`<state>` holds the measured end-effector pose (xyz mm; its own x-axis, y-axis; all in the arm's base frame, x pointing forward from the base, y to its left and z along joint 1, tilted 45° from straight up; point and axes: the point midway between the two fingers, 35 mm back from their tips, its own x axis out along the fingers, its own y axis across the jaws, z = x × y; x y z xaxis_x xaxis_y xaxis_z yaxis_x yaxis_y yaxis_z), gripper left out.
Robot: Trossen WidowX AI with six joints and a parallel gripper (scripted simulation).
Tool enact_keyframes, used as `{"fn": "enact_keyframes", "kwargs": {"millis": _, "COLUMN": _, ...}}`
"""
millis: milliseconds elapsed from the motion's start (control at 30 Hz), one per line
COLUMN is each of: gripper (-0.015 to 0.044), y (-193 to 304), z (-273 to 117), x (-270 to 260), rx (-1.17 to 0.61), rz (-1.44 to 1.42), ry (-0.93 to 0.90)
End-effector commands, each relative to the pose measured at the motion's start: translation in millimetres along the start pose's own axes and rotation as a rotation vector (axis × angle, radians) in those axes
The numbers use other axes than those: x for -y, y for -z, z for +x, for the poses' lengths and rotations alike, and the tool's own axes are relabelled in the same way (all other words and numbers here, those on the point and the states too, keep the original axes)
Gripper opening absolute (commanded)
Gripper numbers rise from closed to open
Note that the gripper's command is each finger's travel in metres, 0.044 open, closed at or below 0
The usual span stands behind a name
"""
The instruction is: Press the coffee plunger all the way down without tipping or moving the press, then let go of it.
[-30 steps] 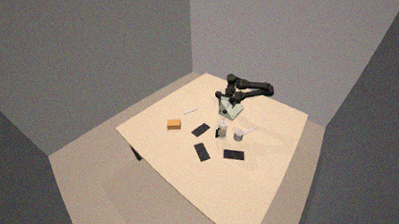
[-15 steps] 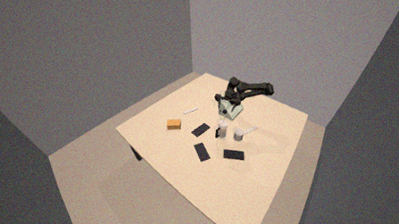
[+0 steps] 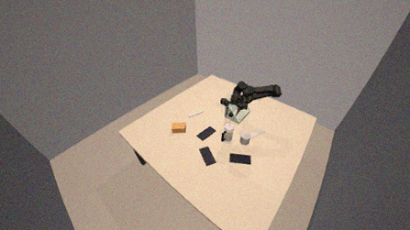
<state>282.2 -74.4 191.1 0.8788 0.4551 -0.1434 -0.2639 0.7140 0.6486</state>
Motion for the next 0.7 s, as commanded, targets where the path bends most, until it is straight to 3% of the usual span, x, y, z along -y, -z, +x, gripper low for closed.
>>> {"fn": "enact_keyframes", "kwargs": {"millis": 0, "gripper": 0.0177, "y": 1.8, "z": 0.7, "x": 2.1, "rx": -0.001, "rz": 0.011, "ry": 0.004}}
{"fn": "enact_keyframes", "kwargs": {"millis": 67, "gripper": 0.0125, "y": 1.8, "z": 0.7, "x": 2.1, "rx": -0.001, "rz": 0.011, "ry": 0.004}}
{"fn": "enact_keyframes", "kwargs": {"millis": 667, "gripper": 0.0122, "y": 8.5, "z": 6.3, "x": 4.1, "rx": -0.004, "rz": 0.010, "ry": 0.006}}
